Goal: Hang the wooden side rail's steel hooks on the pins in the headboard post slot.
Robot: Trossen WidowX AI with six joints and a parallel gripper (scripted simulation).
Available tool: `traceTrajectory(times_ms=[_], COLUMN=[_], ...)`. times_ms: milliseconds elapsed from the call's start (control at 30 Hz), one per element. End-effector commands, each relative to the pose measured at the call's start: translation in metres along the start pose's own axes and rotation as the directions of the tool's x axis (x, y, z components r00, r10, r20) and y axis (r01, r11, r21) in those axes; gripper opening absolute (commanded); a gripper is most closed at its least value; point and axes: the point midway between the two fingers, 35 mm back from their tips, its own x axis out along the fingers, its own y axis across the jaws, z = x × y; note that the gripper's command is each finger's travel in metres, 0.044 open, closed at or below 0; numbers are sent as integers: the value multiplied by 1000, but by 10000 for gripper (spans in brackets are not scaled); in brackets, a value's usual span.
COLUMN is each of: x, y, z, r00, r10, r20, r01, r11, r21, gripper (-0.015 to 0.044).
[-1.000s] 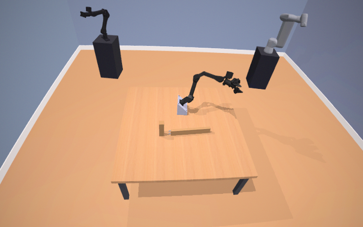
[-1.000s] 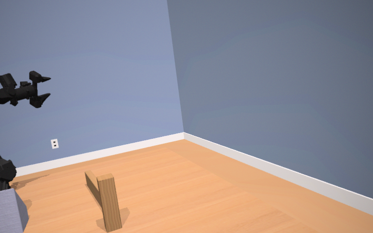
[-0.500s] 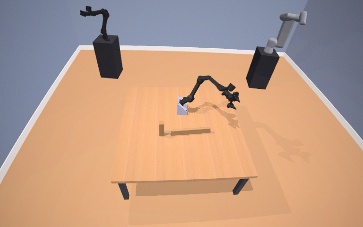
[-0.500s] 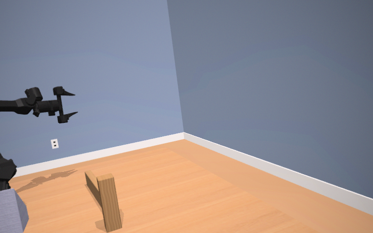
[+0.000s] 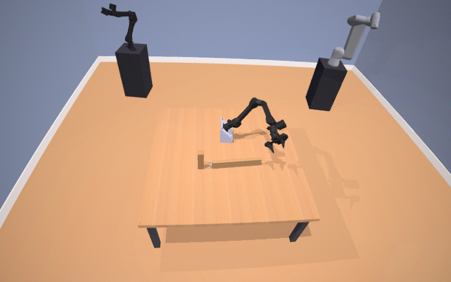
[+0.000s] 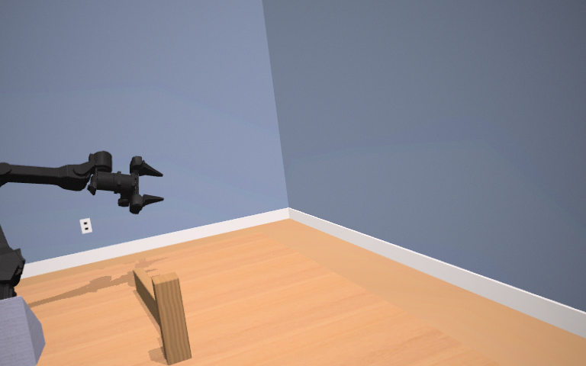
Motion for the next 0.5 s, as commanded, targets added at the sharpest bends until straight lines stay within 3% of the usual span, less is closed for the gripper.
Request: traceTrajectory(times_ms=[0, 233, 467], x=[23, 39, 35], y=[48, 117, 187], z=[-35, -96, -157], r00=[991, 949, 881], r10=[128, 300, 457], r20=[-40, -94, -120], r01=[-132, -314, -468], r11=[984, 911, 807], r21=[-123, -268, -361], gripper=[440, 440, 440])
